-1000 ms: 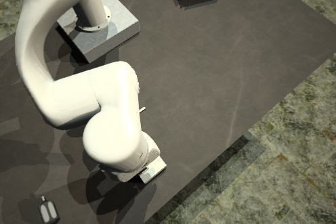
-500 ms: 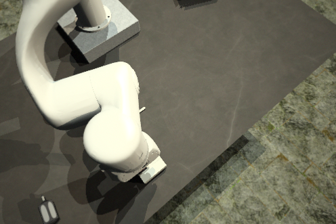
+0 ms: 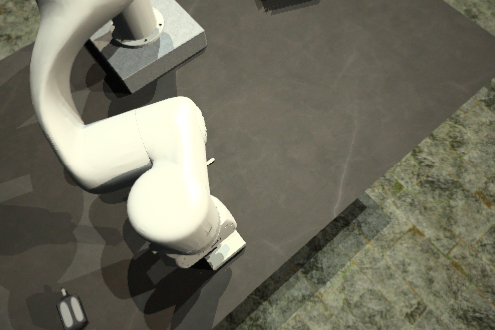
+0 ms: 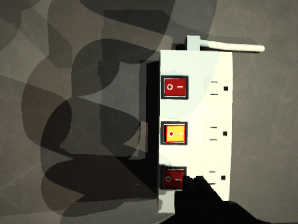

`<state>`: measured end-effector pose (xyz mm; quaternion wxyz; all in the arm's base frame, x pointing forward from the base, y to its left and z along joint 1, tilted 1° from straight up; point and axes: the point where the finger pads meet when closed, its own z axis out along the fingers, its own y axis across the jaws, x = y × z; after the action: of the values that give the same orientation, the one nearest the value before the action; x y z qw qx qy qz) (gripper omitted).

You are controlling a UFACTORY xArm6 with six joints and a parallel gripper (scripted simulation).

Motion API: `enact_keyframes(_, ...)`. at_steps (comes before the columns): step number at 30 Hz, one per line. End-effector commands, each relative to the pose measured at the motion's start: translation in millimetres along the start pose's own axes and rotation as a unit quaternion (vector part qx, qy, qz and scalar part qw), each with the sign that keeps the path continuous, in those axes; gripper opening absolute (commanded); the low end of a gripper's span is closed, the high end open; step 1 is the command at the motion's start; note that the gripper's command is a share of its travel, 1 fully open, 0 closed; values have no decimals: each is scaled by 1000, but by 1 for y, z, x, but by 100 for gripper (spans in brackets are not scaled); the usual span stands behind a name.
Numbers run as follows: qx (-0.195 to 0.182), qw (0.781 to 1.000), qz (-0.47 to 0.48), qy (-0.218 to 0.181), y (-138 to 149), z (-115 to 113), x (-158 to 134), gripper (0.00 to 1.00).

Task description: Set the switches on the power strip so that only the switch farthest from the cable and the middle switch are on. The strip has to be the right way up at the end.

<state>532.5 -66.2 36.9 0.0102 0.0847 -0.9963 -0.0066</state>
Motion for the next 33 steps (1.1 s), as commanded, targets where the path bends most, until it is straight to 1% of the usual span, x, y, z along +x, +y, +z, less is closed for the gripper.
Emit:
enact_keyframes(1,1,1000,0,-2,-1,2,-2,0)
enact_keyframes(21,1,1000,0,-2,-1,25,-2,0)
enact_keyframes(33,1,1000,0,-2,-1,30,-2,0)
